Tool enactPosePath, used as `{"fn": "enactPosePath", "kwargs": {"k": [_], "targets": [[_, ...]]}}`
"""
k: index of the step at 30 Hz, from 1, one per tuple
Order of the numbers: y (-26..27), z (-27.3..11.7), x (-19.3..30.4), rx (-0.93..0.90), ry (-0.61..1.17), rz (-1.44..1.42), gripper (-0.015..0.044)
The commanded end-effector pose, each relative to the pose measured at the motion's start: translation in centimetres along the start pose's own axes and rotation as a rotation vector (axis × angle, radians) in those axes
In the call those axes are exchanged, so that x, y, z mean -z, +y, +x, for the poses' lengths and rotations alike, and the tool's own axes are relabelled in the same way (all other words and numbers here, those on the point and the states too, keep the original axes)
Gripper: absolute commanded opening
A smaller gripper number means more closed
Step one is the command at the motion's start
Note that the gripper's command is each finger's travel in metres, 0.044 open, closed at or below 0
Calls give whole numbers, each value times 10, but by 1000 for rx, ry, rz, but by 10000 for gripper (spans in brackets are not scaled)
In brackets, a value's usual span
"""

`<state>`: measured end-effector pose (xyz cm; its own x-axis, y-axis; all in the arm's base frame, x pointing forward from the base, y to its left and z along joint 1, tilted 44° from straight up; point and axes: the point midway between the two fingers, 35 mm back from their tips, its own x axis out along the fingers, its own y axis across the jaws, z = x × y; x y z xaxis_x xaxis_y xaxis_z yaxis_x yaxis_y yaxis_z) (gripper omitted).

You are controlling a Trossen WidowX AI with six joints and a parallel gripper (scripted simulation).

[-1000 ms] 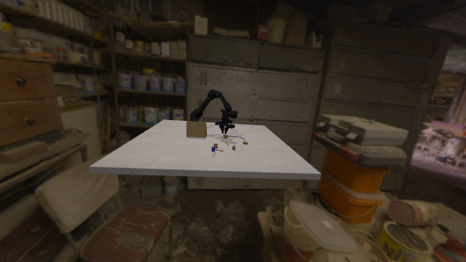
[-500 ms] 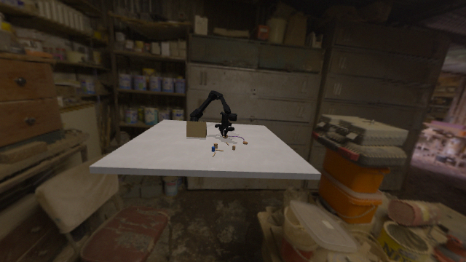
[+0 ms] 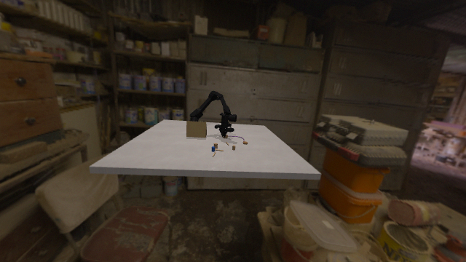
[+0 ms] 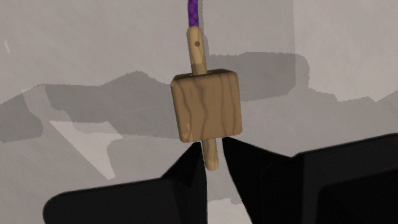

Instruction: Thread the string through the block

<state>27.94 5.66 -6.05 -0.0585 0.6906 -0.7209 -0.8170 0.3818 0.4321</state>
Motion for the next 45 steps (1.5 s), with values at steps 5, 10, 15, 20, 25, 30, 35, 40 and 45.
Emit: {"fn": "enactPosePath", "kwargs": {"k": [5, 10, 15, 20, 25, 30, 35, 40, 45], "targets": [[0, 0, 0, 0, 0, 0, 0], [0, 1, 1, 1, -26, 4, 0], [-1, 3, 1, 6, -107, -11, 0], [-2, 3, 1, 10, -111, -15, 0], [-1, 3, 0, 13, -111, -14, 0], [-1, 3, 1, 14, -111, -15, 0], [-1, 3, 2, 15, -110, -15, 0], [-1, 3, 7, 15, -109, -14, 0], [-1, 3, 14, 16, -109, -14, 0]]}}
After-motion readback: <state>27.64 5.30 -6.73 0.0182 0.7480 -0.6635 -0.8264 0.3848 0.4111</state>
